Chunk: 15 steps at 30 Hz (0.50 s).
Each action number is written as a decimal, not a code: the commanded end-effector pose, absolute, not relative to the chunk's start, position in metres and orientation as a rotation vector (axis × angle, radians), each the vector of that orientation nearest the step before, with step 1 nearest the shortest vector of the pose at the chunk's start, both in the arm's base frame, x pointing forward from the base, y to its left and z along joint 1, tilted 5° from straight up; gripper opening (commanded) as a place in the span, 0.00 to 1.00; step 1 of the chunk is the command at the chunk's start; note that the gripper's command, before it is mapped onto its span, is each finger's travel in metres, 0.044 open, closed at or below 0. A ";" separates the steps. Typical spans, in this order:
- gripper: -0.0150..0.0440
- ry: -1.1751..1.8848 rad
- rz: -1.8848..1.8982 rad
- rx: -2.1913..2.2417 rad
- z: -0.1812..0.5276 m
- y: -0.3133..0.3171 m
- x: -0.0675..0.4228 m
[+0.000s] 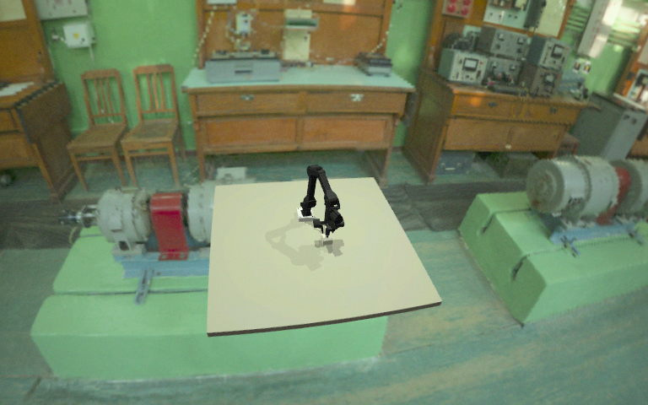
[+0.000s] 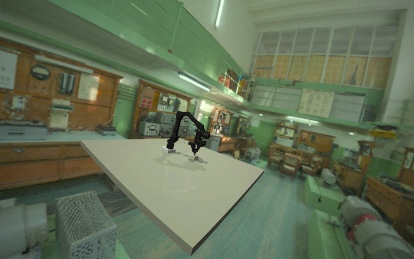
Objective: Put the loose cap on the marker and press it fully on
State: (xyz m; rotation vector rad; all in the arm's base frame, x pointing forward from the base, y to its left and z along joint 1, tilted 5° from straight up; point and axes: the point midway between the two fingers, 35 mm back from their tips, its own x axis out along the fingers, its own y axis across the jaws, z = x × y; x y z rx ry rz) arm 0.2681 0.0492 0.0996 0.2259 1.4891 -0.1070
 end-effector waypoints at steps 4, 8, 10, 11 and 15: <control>1.00 1.489 -0.107 0.225 0.100 0.049 0.268; 1.00 1.488 -0.107 0.227 0.131 0.048 0.268; 1.00 1.488 -0.107 0.226 0.157 0.046 0.265; 1.00 1.489 -0.107 0.226 0.166 0.045 0.264; 1.00 1.489 -0.107 0.225 0.174 0.044 0.262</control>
